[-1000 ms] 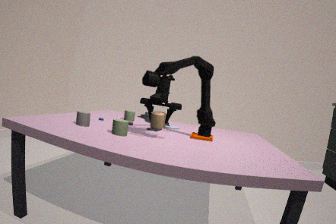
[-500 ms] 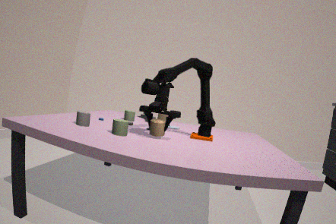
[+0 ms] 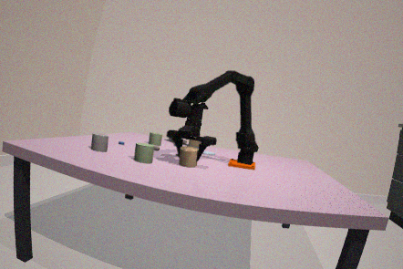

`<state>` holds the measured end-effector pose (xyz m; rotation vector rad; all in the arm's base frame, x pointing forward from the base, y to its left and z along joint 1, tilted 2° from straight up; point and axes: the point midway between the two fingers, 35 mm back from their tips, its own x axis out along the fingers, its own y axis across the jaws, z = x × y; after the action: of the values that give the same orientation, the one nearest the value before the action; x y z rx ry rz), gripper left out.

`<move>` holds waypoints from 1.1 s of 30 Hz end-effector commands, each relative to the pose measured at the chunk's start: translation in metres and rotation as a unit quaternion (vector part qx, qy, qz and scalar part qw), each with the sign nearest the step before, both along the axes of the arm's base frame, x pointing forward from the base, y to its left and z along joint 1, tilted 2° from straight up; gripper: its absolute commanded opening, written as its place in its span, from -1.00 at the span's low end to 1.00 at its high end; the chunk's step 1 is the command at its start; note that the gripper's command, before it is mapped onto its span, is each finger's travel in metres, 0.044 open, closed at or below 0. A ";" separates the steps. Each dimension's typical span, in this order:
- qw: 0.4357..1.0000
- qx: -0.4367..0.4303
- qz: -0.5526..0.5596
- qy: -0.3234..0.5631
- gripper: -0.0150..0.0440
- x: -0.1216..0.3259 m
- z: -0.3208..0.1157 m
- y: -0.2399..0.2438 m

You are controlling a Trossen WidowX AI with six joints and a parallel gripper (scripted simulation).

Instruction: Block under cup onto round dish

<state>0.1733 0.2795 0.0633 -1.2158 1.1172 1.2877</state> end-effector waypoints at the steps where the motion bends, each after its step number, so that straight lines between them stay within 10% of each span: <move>1: 1.000 0.000 0.000 0.000 0.13 0.000 0.001 0.000; 11: 1.000 0.000 0.000 0.000 1.00 0.001 0.012 0.000; 20: 1.000 -0.002 -0.002 0.000 1.00 -0.001 0.053 -0.004; 27: 0.999 0.004 -0.045 0.001 0.39 0.030 0.068 -0.027; 33: 0.991 0.003 -0.130 -0.001 0.39 0.073 0.084 -0.070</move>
<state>0.2245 0.2334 0.1374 -1.0909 1.1920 1.1587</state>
